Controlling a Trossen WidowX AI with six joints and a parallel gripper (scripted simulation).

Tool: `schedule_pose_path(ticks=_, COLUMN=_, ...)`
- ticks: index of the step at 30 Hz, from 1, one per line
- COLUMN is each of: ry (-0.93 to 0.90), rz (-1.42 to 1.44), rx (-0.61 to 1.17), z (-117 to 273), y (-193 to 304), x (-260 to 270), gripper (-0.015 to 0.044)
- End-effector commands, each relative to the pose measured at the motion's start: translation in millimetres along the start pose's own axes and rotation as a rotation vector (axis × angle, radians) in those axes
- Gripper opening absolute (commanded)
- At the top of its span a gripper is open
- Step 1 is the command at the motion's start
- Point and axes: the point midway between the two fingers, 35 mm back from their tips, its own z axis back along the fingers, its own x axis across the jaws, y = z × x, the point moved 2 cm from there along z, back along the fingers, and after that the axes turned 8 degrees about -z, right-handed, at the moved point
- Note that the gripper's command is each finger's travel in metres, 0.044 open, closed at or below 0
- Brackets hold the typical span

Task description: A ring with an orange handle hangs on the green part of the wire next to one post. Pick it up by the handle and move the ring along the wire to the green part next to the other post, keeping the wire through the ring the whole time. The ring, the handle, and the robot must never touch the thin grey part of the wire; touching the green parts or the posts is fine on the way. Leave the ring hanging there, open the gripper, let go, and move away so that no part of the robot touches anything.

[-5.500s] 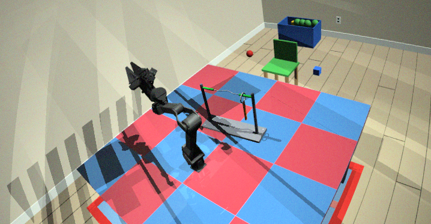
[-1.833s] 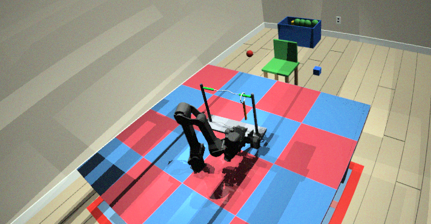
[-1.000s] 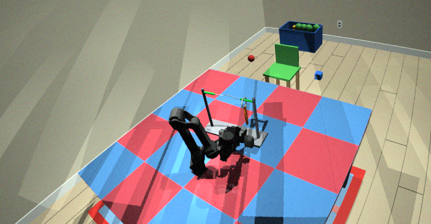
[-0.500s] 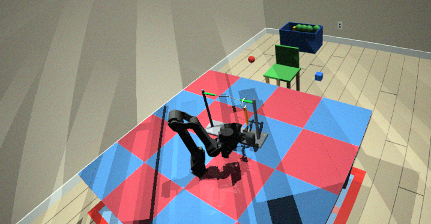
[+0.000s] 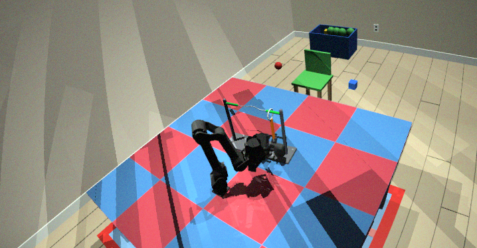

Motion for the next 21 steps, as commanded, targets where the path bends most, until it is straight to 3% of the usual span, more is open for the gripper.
schedule_pose_path(ticks=1, ry=0.002, rz=0.000, rx=-0.003, z=-8.0, y=-1.2, x=-0.9, gripper=0.0160)
schedule_pose_path(ticks=21, ry=0.002, rz=-0.001, rx=-0.008, z=-39.6, y=-0.1, x=1.7, gripper=0.0160)
